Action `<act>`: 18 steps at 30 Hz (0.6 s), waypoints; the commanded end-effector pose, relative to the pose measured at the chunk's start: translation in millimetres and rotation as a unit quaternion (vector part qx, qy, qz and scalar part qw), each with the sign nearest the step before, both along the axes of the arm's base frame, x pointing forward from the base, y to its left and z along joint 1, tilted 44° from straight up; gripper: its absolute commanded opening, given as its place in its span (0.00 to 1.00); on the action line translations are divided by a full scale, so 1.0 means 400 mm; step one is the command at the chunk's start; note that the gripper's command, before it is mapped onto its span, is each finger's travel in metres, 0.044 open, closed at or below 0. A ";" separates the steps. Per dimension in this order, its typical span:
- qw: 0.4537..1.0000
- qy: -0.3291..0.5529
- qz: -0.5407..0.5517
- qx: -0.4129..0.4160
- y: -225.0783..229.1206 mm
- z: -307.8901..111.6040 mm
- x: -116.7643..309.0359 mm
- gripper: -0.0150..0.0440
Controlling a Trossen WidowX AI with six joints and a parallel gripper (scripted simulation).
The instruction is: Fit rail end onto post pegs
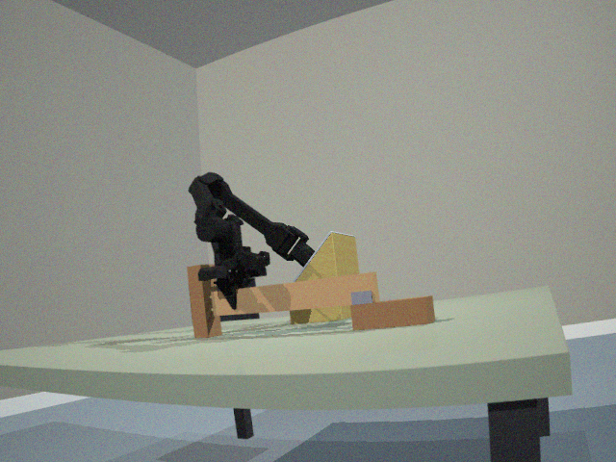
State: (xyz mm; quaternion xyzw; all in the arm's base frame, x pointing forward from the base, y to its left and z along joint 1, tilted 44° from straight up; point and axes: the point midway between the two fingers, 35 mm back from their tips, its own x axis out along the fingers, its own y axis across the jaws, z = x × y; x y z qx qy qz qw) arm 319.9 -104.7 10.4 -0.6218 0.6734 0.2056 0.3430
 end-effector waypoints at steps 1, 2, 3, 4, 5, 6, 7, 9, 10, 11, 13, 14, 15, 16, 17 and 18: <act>1.000 -0.003 0.002 -0.001 -0.002 0.012 0.001 0.25; 1.000 -0.003 0.002 -0.001 -0.002 0.013 0.001 0.25; 1.000 -0.003 0.002 -0.001 -0.003 0.013 0.001 0.25; 1.000 -0.003 0.002 -0.001 -0.003 0.014 0.000 0.25; 1.000 -0.003 0.002 -0.001 -0.003 0.015 0.000 0.25; 1.000 -0.003 0.002 -0.001 -0.003 0.015 0.000 0.25; 1.000 -0.003 0.002 -0.001 -0.004 0.016 0.000 0.25; 1.000 -0.003 0.002 -0.001 -0.004 0.018 0.000 0.25; 1.000 -0.003 0.002 -0.001 -0.004 0.018 0.000 0.25; 1.000 -0.003 0.002 -0.001 -0.004 0.019 -0.001 0.25; 1.000 -0.003 0.002 -0.001 -0.004 0.020 -0.001 0.25; 1.000 -0.003 0.002 -0.001 -0.004 0.021 -0.001 0.25; 1.000 -0.003 0.002 -0.001 -0.004 0.021 -0.001 0.25; 1.000 -0.003 0.002 -0.001 -0.004 0.022 -0.001 0.25; 1.000 -0.003 0.002 -0.001 -0.004 0.022 -0.001 0.25; 1.000 -0.003 0.002 -0.001 -0.004 0.022 -0.001 0.25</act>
